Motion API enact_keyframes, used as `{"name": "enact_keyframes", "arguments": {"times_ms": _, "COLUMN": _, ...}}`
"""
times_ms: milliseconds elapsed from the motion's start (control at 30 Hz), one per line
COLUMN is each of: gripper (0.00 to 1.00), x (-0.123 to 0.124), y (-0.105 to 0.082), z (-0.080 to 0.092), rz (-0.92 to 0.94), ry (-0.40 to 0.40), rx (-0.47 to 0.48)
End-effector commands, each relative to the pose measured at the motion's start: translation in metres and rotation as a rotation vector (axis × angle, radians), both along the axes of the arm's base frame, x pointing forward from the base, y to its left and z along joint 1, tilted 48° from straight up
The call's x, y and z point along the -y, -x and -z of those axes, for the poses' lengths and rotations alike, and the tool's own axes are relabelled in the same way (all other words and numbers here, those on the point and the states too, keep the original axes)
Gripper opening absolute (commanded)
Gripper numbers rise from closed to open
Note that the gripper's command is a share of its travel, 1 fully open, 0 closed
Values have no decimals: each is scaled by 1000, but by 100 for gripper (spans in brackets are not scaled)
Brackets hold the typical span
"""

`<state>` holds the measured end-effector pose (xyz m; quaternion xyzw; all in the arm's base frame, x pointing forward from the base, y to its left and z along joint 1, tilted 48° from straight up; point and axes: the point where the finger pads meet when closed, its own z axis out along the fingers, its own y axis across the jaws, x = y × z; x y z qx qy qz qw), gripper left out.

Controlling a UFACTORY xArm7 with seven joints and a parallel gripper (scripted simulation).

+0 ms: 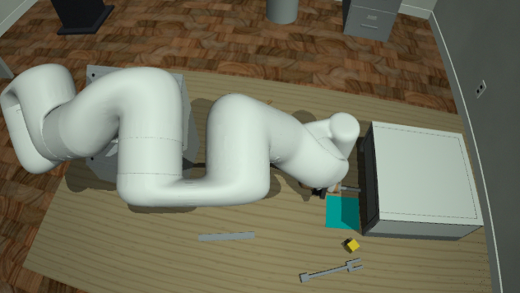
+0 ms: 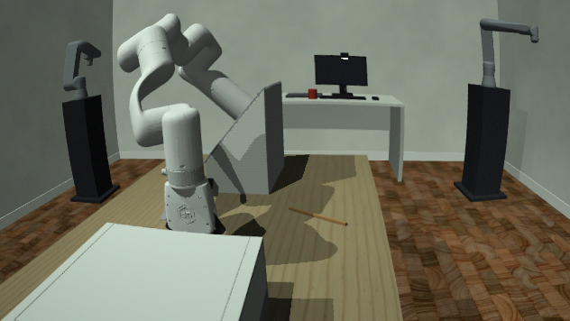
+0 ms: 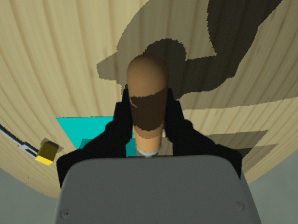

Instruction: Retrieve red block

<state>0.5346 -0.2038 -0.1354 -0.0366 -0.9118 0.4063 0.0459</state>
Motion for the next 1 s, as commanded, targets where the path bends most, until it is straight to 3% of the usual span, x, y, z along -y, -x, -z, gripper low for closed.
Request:
{"name": "enact_keyframes", "arguments": {"times_ms": 0, "gripper": 0, "x": -3, "y": 7, "z": -1, "rz": -4, "ry": -2, "rx": 5}}
{"name": "enact_keyframes", "arguments": {"times_ms": 967, "gripper": 0, "x": -11, "y": 83, "z": -6, "rz": -4, "ry": -2, "rx": 5}}
